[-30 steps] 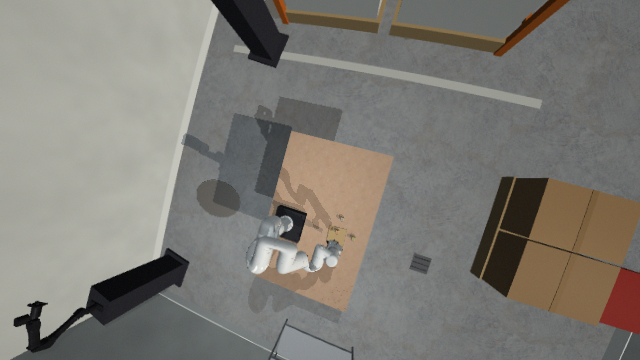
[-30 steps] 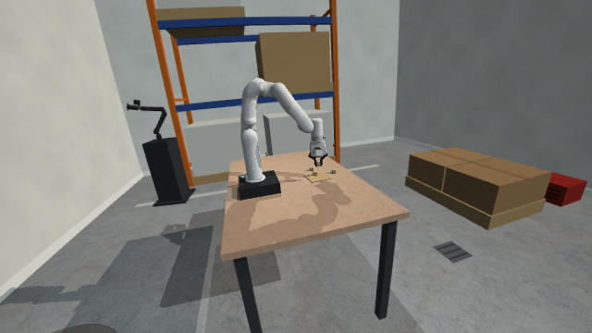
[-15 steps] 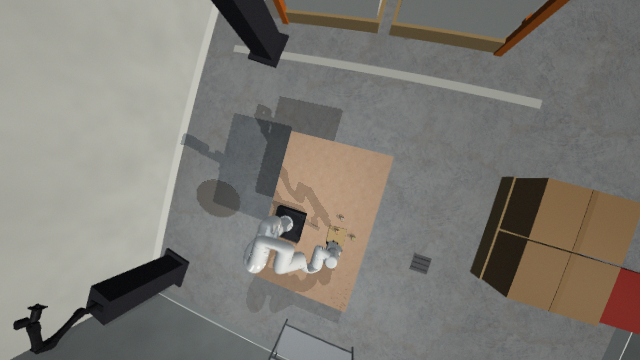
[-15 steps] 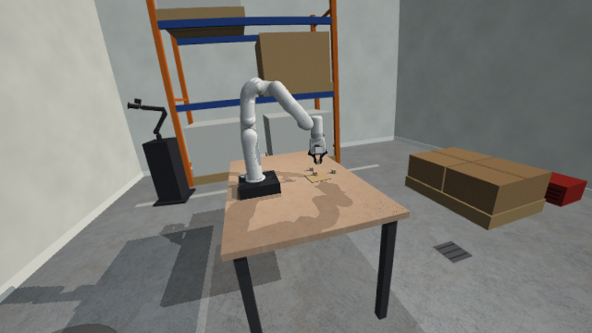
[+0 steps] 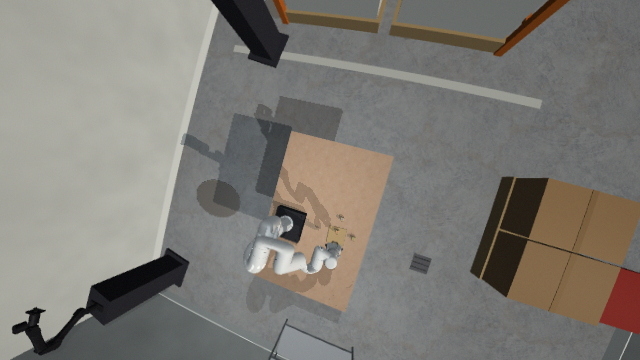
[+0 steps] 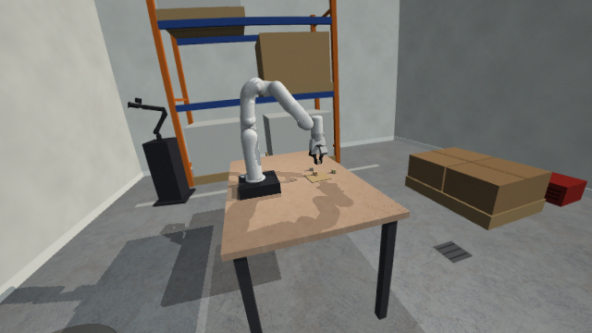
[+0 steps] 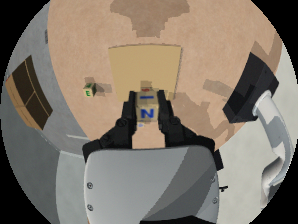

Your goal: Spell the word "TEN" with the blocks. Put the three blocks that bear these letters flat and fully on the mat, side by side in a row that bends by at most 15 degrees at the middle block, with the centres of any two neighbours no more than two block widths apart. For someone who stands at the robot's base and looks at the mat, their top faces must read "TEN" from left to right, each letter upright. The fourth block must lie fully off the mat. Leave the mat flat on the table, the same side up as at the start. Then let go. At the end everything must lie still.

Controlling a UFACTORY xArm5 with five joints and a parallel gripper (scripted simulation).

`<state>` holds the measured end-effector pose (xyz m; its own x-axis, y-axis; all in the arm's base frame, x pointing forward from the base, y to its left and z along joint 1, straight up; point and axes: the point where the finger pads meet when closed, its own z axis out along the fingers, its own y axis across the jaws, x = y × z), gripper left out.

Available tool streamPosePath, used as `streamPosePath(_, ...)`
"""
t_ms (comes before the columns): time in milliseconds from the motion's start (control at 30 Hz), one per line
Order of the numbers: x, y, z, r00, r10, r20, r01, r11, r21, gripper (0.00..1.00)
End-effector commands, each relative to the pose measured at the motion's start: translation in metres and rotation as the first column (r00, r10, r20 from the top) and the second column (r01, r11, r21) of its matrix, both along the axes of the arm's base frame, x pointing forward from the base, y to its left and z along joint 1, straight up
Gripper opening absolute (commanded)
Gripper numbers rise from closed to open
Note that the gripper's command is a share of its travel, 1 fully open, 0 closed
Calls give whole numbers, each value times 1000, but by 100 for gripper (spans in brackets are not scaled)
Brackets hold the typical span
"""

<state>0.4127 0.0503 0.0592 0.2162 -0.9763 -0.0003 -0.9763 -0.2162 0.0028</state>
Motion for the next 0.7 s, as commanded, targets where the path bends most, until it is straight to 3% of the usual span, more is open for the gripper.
streamPosePath(0, 1, -1, 1, 990, 139, 4, -139, 990, 0, 21)
streamPosePath(333, 2, -4, 1, 937, 348, 4, -348, 937, 0, 21)
streamPosePath(367, 2, -5, 1, 907, 421, 4, -421, 907, 0, 21)
streamPosePath(667, 2, -7, 2, 788, 616, 3, -616, 788, 0, 21)
